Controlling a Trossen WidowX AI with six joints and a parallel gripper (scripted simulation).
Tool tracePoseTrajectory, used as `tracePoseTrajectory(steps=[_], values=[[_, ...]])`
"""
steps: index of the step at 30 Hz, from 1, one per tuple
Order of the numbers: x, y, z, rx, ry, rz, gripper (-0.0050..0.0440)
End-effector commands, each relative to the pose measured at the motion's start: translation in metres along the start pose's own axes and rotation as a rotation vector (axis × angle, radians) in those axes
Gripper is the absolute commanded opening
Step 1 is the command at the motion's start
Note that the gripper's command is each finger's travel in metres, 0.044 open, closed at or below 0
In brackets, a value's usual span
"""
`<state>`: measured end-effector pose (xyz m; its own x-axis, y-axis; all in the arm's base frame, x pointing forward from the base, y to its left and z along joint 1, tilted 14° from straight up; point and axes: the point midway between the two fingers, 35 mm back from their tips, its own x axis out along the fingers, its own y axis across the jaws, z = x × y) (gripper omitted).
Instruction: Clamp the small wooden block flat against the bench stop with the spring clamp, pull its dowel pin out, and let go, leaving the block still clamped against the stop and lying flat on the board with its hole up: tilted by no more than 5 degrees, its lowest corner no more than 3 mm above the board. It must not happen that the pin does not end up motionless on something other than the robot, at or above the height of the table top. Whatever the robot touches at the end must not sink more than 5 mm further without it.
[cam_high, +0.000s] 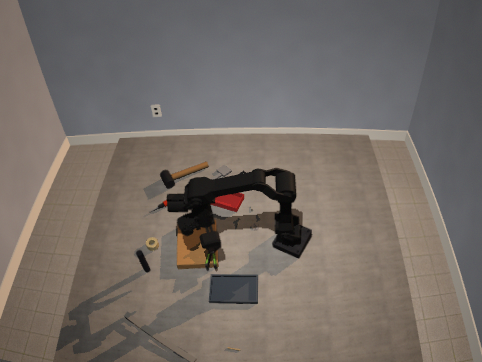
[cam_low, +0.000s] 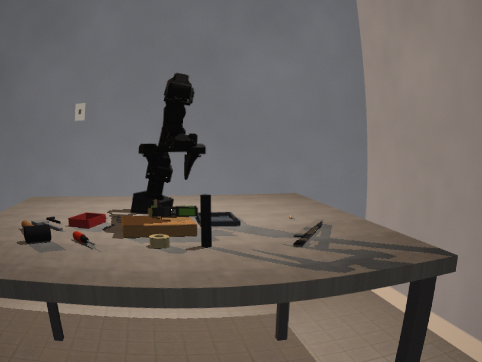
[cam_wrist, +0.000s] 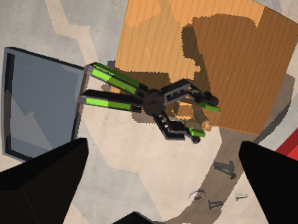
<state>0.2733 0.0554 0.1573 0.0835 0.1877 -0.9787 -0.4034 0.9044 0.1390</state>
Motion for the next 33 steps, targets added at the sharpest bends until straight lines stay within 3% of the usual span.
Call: tracePoseTrajectory(steps=[1, 33], values=[[0.002, -0.002, 0.000, 0.067, 0.000, 0.004, 0.0440], [0.005, -0.014, -0.003, 0.525, -0.002, 0.009, 0.0440]])
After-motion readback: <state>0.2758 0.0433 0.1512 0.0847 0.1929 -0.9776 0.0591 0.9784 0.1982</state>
